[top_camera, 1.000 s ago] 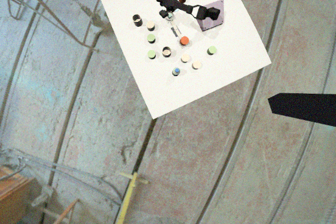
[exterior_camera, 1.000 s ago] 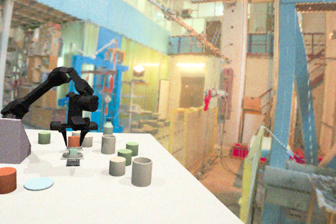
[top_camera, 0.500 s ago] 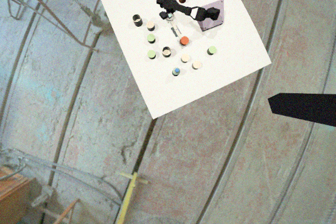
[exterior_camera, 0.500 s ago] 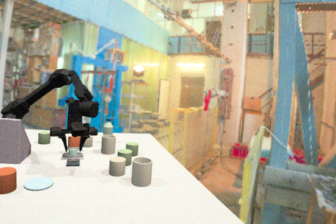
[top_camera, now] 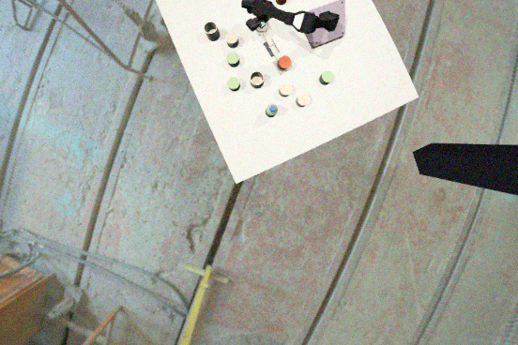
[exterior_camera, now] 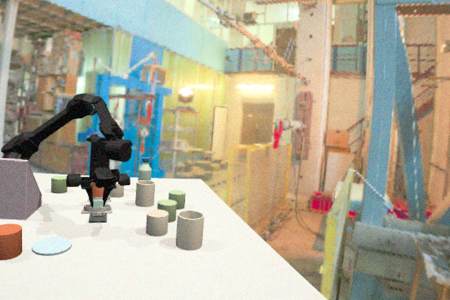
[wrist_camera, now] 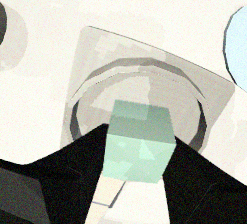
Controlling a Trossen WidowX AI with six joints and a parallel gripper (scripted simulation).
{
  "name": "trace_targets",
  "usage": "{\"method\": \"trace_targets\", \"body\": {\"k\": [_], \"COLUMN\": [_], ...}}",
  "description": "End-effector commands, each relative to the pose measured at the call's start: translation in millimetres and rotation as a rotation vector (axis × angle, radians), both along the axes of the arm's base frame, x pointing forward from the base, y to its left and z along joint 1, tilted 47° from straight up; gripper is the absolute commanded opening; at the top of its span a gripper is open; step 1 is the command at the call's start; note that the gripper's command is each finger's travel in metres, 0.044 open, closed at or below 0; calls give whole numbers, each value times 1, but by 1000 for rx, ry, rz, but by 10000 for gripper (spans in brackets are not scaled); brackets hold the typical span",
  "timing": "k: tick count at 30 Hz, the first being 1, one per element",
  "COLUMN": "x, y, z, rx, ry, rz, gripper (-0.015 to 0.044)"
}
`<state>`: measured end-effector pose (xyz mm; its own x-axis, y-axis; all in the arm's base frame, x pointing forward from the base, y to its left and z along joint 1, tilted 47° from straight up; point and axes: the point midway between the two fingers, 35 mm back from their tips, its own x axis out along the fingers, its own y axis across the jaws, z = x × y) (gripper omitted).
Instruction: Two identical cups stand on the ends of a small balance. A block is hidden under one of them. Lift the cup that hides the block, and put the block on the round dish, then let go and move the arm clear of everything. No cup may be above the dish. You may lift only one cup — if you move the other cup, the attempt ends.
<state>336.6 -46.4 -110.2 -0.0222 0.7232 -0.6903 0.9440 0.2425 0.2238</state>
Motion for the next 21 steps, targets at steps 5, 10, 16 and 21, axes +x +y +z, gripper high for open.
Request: {"method": "trace_targets", "body": {"k": [5, 10, 16, 21], "x": [0, 4, 4, 2], "y": [0, -22, -52, -69], "z": [0, 19, 47, 65], "rx": [2, -2, -3, -2], "ry": [1, 1, 2, 2], "rz": [-3, -4, -4, -3], "gripper": [49, 0, 0, 0]}}
